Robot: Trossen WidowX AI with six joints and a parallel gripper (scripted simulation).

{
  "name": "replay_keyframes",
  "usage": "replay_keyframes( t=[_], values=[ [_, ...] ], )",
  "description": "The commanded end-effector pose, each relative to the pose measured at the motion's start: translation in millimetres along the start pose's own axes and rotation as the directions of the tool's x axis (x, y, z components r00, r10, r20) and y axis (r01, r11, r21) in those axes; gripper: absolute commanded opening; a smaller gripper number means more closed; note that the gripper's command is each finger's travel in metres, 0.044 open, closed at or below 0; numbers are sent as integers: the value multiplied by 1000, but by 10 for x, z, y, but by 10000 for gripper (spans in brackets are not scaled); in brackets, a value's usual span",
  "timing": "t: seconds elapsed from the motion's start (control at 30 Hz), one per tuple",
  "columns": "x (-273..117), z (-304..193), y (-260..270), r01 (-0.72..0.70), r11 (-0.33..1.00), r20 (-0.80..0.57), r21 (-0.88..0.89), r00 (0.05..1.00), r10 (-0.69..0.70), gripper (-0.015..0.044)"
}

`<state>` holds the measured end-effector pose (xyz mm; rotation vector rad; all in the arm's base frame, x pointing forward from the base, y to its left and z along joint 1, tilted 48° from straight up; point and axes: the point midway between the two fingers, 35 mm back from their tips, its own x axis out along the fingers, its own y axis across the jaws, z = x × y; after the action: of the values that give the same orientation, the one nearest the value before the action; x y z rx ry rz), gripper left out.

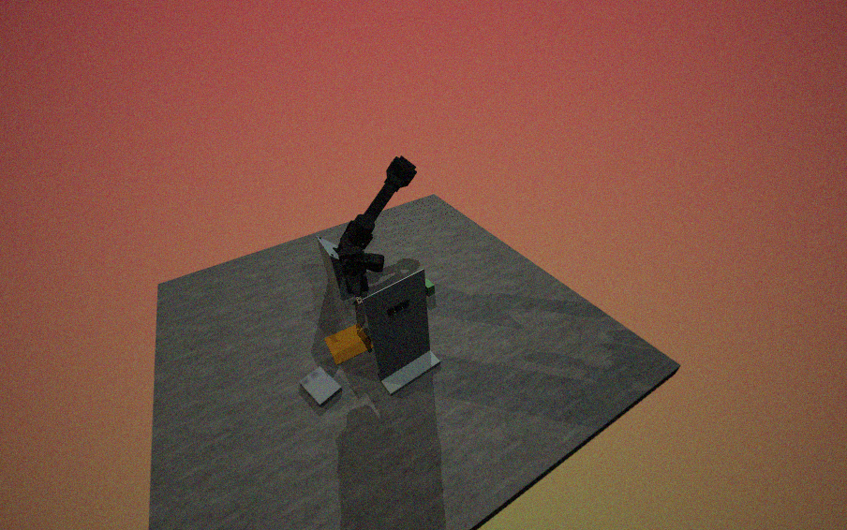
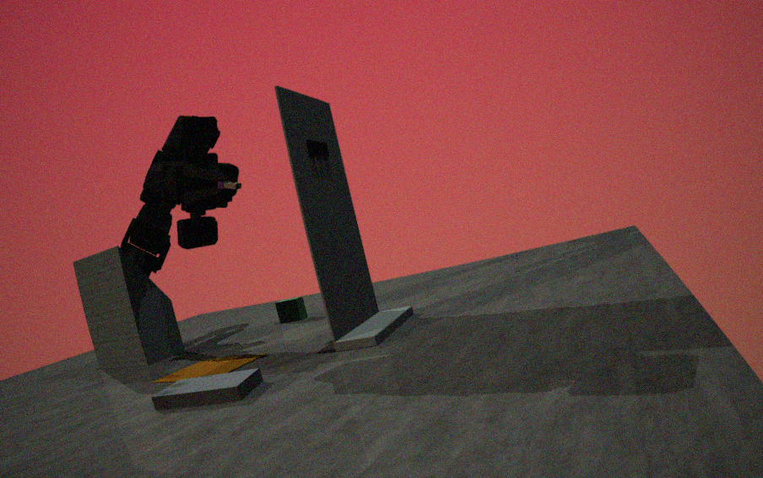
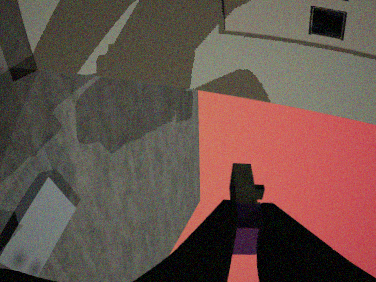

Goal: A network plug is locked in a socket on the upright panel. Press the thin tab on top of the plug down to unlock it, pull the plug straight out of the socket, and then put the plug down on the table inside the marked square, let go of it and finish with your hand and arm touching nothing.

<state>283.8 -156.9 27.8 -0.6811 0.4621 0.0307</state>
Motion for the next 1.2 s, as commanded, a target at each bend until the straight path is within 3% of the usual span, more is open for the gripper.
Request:
replay_keyframes(
  t=[0.0,0.4,0.87,1.17],
  values=[
    [74,-128,192,-100,995,-25,-1,995,100,0],
    [133,-402,724,-342,939,-62,28,937,343,0],
    [43,-598,1328,-586,806,-37,83,807,590,0],
    [33,-611,1403,-608,789,-30,90,790,612,0]
  ],
)
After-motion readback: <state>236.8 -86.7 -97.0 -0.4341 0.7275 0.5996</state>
